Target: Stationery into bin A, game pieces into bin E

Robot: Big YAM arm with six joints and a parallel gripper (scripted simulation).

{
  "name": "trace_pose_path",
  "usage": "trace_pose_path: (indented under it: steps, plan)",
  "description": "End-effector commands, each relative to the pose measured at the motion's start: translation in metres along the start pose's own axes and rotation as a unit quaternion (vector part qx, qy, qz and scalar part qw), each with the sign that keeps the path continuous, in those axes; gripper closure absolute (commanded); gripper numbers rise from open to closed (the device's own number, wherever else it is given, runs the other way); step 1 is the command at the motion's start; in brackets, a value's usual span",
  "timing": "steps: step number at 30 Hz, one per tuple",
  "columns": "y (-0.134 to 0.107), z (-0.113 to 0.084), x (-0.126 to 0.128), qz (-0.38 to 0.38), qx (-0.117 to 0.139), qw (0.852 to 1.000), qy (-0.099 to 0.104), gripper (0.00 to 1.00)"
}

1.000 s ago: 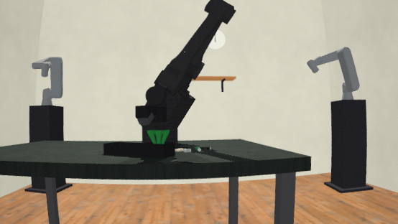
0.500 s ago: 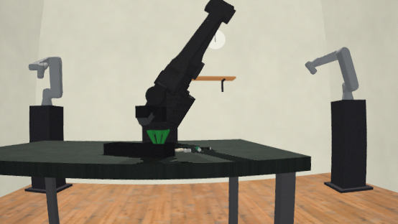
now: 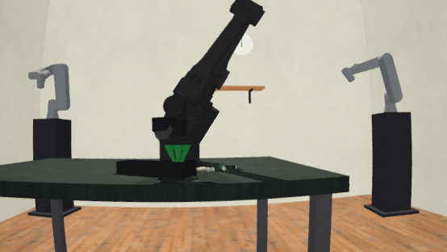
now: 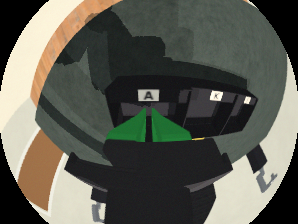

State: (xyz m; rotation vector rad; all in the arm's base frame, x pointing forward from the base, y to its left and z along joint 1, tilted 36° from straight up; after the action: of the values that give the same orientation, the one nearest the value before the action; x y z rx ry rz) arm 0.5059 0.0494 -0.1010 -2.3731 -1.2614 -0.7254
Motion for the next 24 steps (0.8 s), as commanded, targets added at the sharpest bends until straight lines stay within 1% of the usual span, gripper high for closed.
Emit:
trace_pose_path:
  steps: [1, 4, 8, 18, 20, 21, 24]
  plan:
    - [0.020, -0.024, 0.008, -0.004, -0.022, 1.000, 0.011, 0.92]
    - [0.018, -0.024, 0.006, -0.002, -0.020, 1.000, 0.009, 0.92]
    - [0.013, -0.029, 0.002, 0.000, -0.016, 1.000, 0.007, 0.92]
    - [0.012, -0.042, 0.002, 0.000, -0.016, 1.000, 0.007, 0.92]
    - [0.012, -0.042, 0.002, 0.000, -0.016, 1.000, 0.007, 0.92]
    - [0.010, -0.039, -0.003, 0.004, -0.011, 1.000, 0.004, 0.92]
    - [0.007, -0.038, 0.000, 0.002, -0.009, 1.000, 0.004, 0.92]
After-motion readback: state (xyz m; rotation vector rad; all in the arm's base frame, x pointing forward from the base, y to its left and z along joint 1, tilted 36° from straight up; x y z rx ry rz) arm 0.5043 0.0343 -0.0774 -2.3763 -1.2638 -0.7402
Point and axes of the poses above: the point where the finger pads meet when closed, its own z axis out along the fingers, its own x axis across the jaws, y = z × x, the point moved 1 cm from there along -z, back along the fingers, and after that the axes turned 11 degrees about z, right-handed, at the moved point
